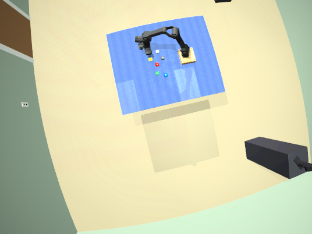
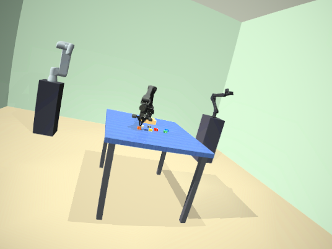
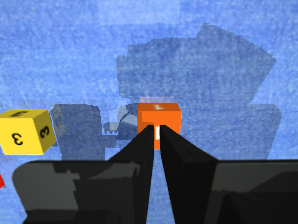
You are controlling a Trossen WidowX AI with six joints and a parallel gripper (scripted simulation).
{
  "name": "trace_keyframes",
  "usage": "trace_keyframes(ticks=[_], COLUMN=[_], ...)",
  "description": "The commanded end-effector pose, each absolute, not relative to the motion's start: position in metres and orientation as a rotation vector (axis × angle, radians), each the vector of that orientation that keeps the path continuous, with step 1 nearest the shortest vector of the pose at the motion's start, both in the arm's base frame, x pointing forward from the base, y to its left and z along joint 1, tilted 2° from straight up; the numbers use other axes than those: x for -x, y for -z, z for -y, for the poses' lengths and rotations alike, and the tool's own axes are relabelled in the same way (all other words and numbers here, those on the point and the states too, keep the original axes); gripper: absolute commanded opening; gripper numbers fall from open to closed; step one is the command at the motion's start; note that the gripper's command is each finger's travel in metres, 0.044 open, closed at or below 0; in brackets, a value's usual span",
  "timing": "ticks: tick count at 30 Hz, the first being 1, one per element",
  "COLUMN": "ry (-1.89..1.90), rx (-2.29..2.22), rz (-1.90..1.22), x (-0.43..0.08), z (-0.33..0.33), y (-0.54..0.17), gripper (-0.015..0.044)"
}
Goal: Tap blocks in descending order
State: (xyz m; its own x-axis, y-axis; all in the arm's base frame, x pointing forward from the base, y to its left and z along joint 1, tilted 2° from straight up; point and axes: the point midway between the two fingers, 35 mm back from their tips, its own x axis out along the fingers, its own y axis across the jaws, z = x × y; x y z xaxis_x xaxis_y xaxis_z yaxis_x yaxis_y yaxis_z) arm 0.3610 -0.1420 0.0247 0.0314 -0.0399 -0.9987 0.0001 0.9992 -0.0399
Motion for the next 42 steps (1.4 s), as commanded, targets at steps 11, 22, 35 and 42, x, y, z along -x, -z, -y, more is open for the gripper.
trace_keyframes(ticks=[11,22,35,42], ry=[0.028,0.021,0.008,0.005], rx=[0.032,0.029,0.016,0.013], rz=[-1.547,-1.548,-1.552,-1.557], x=[-0.359,-0.367,-0.325,-0.262], z=[0.141,0.076,-0.109,-0.188], y=[-0.031,-0.057,-0.091,-0.109], gripper=[0.0020,0.0151,0.0400,0.0400])
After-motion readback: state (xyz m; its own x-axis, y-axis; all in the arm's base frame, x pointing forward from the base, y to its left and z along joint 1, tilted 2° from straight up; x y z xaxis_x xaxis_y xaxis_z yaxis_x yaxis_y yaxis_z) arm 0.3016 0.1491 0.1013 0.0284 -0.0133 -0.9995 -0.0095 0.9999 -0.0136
